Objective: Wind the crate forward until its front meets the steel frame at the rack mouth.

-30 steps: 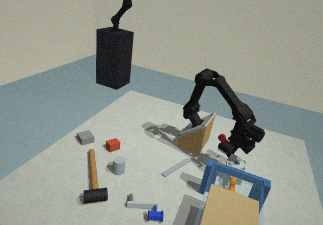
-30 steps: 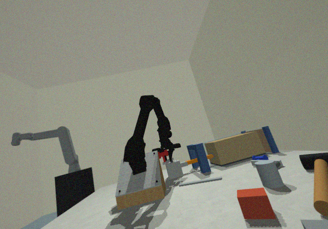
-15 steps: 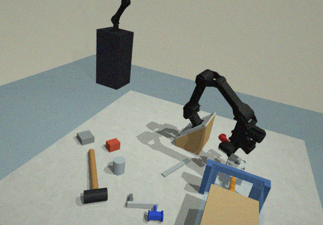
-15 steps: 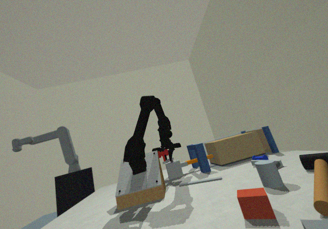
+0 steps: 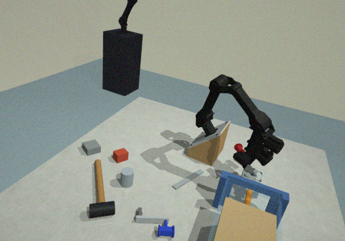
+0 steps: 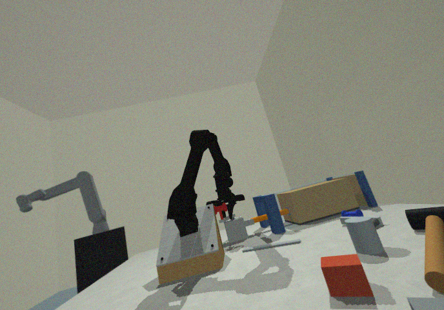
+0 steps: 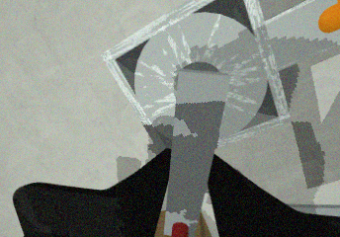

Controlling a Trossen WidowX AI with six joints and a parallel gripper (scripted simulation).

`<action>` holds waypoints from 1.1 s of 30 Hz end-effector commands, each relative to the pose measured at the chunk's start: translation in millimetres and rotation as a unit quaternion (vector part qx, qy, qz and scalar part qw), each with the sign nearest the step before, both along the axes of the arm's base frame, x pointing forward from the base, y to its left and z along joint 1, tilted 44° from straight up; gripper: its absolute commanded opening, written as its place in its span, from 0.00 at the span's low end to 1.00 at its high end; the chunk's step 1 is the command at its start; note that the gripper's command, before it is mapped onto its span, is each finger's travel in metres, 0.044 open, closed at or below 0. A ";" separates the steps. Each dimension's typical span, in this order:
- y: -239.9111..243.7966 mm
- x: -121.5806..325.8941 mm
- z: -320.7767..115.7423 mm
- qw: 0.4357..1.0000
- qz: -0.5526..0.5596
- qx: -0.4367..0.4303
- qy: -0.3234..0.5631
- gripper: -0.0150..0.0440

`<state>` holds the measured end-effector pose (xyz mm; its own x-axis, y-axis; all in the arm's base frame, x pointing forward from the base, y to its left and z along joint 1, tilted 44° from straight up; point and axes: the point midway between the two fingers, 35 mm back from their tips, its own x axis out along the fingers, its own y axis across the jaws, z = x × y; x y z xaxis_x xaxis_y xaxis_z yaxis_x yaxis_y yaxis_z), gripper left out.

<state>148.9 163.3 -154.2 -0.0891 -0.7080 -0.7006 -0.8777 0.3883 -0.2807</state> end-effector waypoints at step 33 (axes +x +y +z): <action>-8.8 -2.4 -9.8 1.000 -0.010 -0.001 -0.010 0.25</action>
